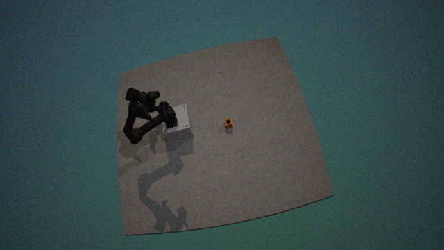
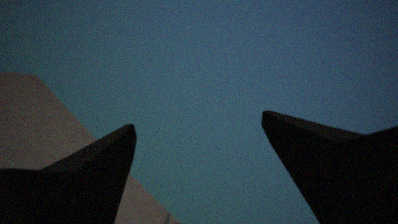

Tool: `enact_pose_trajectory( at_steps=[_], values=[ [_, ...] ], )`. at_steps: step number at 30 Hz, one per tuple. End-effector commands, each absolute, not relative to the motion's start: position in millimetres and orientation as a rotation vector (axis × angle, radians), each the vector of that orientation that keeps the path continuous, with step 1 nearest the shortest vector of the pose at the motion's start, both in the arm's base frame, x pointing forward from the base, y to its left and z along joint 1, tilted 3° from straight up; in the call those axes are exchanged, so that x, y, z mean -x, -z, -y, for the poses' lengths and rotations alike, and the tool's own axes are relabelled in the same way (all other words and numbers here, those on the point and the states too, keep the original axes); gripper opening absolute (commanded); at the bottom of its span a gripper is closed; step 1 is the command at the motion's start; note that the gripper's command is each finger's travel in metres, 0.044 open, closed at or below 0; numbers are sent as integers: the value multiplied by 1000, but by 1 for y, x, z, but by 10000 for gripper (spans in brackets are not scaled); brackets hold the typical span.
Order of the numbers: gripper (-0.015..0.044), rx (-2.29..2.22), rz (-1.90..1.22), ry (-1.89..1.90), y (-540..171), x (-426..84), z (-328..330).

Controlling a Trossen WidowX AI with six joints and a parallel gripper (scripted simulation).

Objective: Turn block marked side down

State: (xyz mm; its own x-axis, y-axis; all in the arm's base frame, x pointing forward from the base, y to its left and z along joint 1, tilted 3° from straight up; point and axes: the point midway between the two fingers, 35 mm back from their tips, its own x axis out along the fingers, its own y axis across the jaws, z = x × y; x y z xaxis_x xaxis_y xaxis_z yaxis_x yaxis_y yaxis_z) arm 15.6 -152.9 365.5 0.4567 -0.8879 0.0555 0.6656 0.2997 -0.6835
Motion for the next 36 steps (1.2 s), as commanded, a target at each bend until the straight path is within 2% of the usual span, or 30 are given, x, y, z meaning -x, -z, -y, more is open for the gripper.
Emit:
enact_pose_trajectory(
  at_steps=[1, 2, 8, 16, 26, 36],
  values=[
    [426, 711, -365, 1058, -367, -18, 152],
    [440, 725, -365, 1046, -369, -24, 149],
    [440, 856, -399, 875, -383, -105, 116],
    [440, 923, -572, 617, -350, -212, 91],
    [440, 714, -911, 287, -238, -311, 72],
    [440, 262, -1362, 90, -92, -340, 59]
  ],
)
